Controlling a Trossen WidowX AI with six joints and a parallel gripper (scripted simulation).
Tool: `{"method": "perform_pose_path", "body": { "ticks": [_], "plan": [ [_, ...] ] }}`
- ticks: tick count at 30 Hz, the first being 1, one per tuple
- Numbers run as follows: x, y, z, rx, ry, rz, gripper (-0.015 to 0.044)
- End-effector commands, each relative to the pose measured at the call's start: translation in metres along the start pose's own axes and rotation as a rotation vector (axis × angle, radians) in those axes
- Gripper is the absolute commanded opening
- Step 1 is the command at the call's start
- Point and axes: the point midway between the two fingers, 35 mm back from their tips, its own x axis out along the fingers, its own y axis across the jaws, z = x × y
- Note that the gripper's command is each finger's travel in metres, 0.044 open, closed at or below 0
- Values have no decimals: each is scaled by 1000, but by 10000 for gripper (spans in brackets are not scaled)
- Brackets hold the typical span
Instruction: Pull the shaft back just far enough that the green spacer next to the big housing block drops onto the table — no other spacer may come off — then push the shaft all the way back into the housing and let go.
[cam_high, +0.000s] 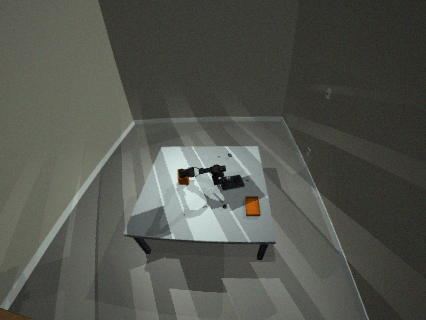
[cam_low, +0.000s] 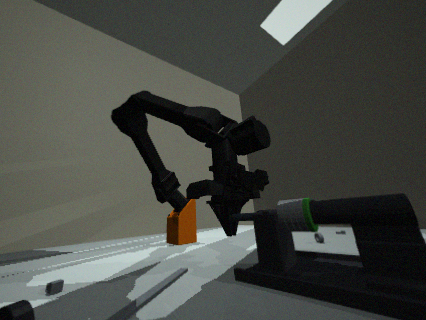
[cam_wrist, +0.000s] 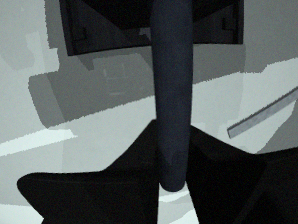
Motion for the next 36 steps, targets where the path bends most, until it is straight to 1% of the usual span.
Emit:
{"method": "perform_pose_path", "body": {
  "ticks": [1, 36],
  "plan": [
    [-1, -1, -1, -2, 0, -2, 0],
    [-1, -1, -5, -2, 0, -2, 0]
  ]
}}
